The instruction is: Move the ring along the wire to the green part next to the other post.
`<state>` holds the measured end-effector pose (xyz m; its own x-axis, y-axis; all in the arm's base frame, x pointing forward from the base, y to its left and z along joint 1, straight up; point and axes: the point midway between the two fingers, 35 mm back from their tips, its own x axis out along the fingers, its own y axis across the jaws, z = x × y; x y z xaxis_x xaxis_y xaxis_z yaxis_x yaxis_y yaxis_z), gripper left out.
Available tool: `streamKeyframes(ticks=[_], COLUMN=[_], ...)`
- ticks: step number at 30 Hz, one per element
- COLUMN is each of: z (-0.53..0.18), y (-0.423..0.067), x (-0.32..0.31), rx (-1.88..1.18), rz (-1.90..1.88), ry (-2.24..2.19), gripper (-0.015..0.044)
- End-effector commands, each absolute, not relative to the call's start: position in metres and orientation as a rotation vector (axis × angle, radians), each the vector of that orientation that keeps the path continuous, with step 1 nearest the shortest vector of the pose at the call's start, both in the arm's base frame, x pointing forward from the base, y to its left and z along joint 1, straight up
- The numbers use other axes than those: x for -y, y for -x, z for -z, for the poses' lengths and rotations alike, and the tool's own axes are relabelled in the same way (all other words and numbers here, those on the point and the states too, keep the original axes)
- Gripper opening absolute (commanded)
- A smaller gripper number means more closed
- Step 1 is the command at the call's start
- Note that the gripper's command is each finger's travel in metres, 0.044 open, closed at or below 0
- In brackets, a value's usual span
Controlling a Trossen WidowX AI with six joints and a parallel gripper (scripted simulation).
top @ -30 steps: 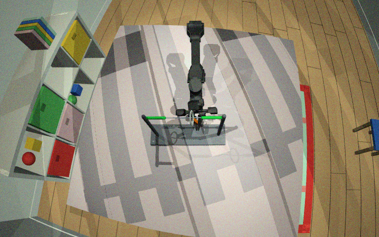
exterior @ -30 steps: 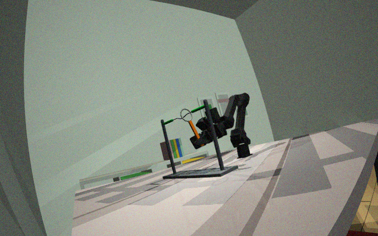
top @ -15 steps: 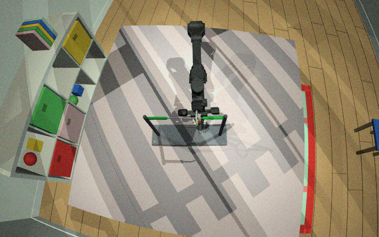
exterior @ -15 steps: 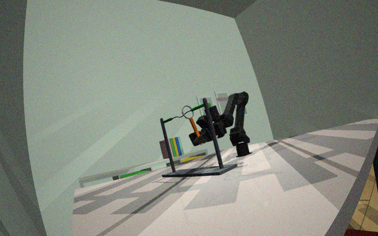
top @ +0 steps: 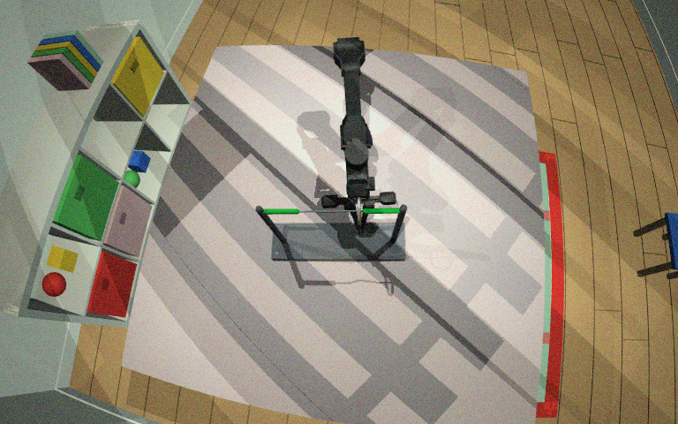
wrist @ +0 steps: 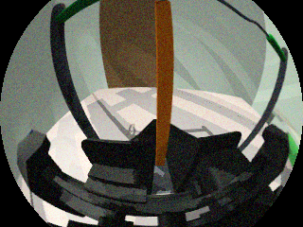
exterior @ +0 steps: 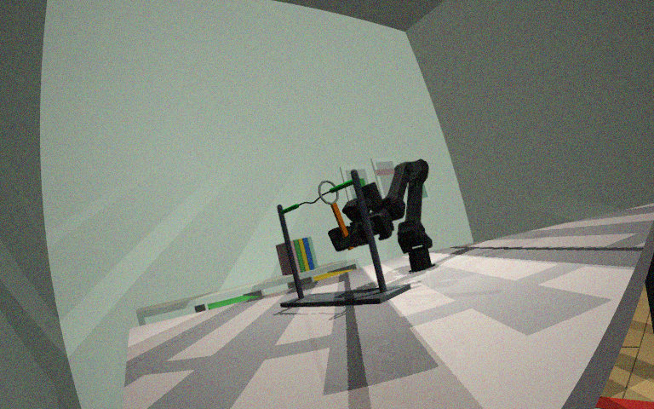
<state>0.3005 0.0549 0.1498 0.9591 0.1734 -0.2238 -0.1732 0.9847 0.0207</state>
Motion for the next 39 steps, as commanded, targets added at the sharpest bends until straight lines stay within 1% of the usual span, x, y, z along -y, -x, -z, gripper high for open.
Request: streamKeyframes(ticks=[1,26,39], z=[-0.150,-0.150,-0.132], y=[-0.300,-0.298,-0.298], x=[-0.058,-0.081,-0.081], rx=[-0.223,-0.219,-0.220], rz=[-0.174,-0.184,-0.184], ry=[0.008,0.008,0.009], gripper=[-0.0150,-0.0150,-0.0150])
